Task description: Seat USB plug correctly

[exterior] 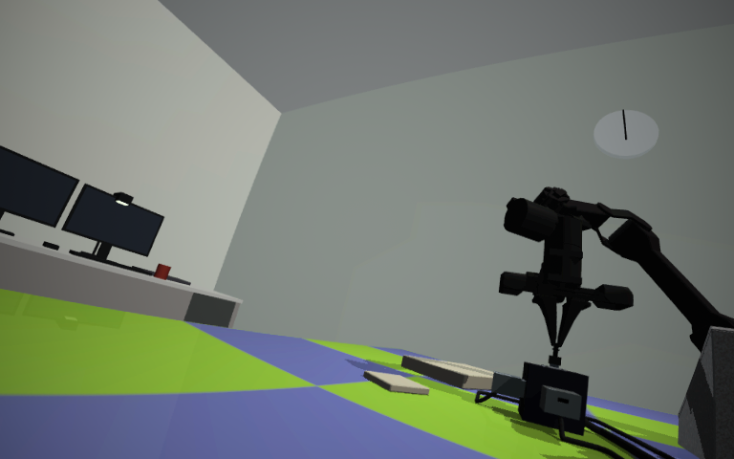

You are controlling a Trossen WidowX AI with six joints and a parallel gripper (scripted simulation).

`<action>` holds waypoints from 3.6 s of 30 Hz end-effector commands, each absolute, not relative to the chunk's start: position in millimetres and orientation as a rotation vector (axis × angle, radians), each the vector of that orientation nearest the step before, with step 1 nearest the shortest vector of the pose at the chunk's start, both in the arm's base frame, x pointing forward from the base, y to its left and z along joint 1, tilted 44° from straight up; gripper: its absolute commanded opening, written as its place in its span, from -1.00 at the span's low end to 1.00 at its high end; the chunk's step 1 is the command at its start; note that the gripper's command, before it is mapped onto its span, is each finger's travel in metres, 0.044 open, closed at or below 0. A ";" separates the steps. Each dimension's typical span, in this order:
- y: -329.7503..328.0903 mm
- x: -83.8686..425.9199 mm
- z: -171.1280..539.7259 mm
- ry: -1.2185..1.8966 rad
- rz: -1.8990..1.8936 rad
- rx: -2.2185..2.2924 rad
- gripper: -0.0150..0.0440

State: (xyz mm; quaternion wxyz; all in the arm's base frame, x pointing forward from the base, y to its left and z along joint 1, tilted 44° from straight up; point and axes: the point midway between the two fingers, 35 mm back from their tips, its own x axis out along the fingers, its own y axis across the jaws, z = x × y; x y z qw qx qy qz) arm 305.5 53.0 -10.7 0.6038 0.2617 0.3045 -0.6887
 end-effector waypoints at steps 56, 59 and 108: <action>72.9 309.2 10.7 0.706 -1.594 0.604 -0.49; 72.0 308.7 10.3 0.727 -1.583 0.581 -0.49; 70.9 308.3 9.8 1.506 -0.832 -0.364 -0.49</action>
